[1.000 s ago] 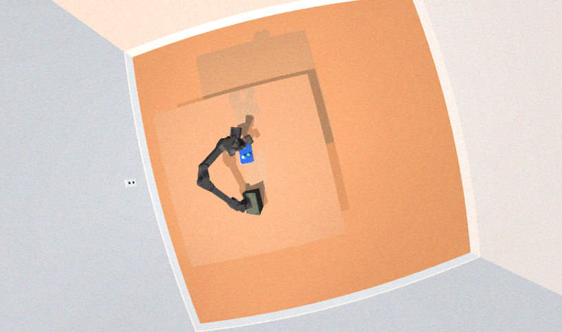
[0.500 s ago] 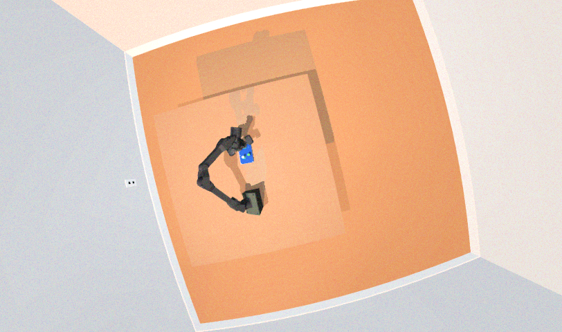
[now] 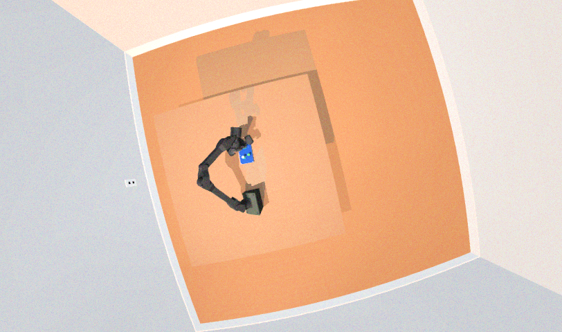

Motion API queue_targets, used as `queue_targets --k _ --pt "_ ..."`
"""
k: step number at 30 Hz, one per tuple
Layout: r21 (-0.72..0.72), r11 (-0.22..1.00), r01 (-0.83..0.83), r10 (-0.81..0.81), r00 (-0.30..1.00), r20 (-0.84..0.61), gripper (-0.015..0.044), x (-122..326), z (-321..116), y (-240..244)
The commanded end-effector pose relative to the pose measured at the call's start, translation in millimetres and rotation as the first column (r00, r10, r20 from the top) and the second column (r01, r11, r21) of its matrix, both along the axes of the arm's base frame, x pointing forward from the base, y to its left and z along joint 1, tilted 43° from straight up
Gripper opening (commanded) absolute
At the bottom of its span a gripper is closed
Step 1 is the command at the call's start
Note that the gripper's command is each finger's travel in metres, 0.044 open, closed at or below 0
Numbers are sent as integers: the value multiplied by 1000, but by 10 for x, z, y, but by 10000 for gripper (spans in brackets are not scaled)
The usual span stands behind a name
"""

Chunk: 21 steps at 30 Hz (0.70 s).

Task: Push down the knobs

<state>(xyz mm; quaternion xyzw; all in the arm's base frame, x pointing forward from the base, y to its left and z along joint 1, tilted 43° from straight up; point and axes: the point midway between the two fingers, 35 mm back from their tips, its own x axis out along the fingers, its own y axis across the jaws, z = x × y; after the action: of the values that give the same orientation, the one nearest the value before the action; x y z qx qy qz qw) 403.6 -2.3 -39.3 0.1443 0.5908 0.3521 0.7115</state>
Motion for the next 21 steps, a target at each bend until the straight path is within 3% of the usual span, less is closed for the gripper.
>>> queue_targets --k 1,21 --pt "9 999 -48 48 999 -1 0 23 -189 225" --pt "8 999 -48 48 999 -1 0 25 -156 191"
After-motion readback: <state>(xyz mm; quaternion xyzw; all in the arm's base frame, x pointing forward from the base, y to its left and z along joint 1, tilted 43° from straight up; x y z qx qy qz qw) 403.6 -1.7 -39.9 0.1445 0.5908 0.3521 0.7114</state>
